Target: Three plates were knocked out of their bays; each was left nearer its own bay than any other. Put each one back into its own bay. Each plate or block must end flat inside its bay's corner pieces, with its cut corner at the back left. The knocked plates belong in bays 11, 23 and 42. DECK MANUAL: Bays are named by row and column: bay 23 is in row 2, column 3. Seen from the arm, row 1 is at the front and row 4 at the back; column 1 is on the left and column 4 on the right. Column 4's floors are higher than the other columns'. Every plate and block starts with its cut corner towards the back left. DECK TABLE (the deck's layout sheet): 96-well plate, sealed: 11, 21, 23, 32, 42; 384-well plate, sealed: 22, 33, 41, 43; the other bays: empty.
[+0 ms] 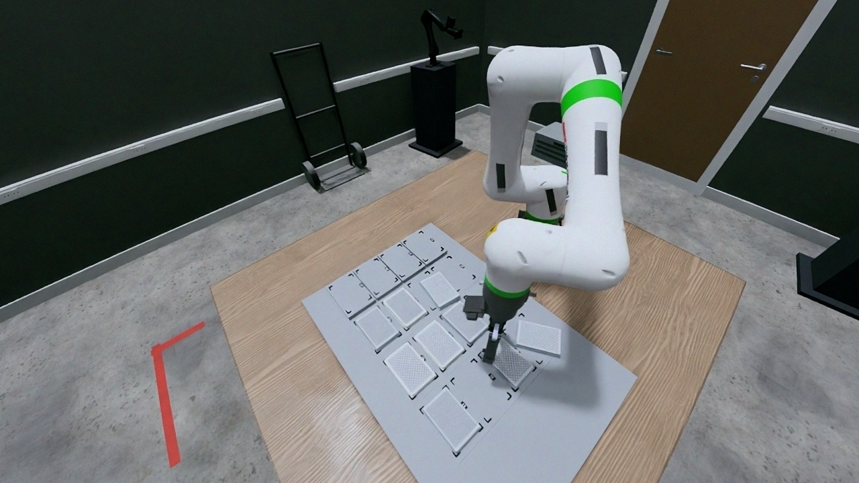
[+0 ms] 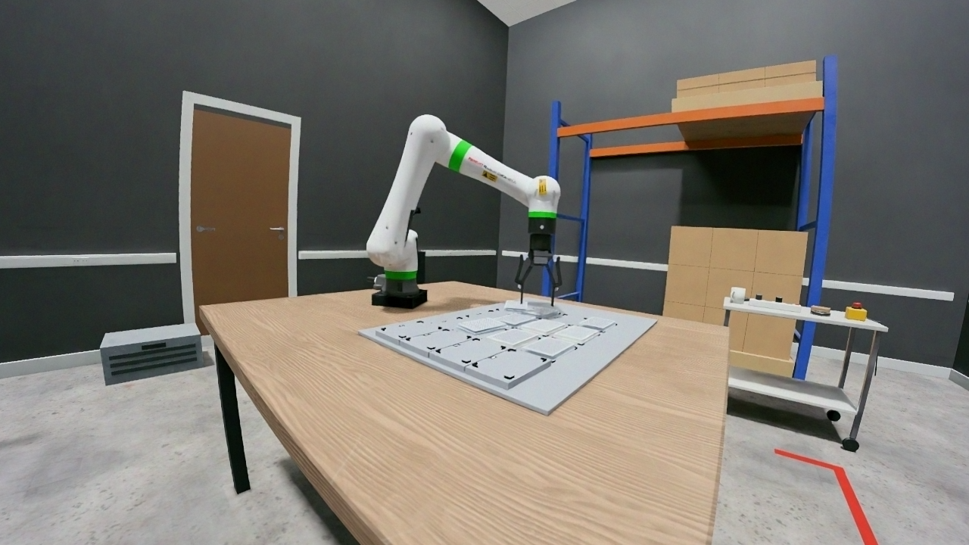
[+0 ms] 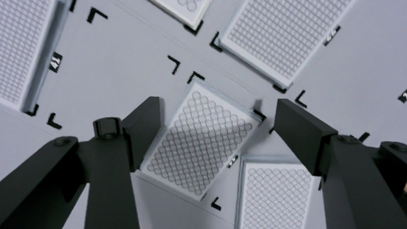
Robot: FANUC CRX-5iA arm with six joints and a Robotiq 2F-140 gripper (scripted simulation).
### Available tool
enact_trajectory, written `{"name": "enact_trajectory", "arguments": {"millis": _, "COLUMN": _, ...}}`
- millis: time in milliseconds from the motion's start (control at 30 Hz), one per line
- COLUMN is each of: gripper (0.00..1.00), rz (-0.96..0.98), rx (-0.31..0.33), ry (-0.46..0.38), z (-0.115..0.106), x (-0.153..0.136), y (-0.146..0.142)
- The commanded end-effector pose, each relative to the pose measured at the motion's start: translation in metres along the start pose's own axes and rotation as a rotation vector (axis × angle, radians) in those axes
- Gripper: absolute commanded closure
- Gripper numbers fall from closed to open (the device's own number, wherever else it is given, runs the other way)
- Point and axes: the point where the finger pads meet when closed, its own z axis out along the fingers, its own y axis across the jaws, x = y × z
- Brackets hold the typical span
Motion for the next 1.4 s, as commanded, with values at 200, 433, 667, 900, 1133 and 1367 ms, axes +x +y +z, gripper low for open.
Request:
{"name": "enact_trajectory", "arguments": {"millis": 200, "gripper": 0.3, "rz": 0.0, "rx": 0.002, "ry": 0.001, "z": -0.001, "x": -0.031, "y": 0.018}}
{"name": "enact_trajectory", "arguments": {"millis": 433, "gripper": 0.3, "rz": 0.0, "rx": 0.002, "ry": 0.001, "z": -0.001, "x": -0.049, "y": 0.028}}
{"name": "enact_trajectory", "arguments": {"millis": 667, "gripper": 0.3, "rz": 0.0, "rx": 0.002, "ry": 0.001, "z": -0.001, "x": -0.073, "y": 0.042}}
{"name": "enact_trajectory", "arguments": {"millis": 900, "gripper": 0.3, "rz": 0.0, "rx": 0.002, "ry": 0.001, "z": -0.001, "x": -0.09, "y": 0.052}}
{"name": "enact_trajectory", "arguments": {"millis": 1133, "gripper": 0.3, "rz": 0.0, "rx": 0.002, "ry": 0.0, "z": -0.001, "x": -0.114, "y": 0.066}}
{"name": "enact_trajectory", "arguments": {"millis": 1367, "gripper": 0.3, "rz": 0.0, "rx": 0.002, "ry": 0.0, "z": -0.001, "x": -0.129, "y": 0.074}}
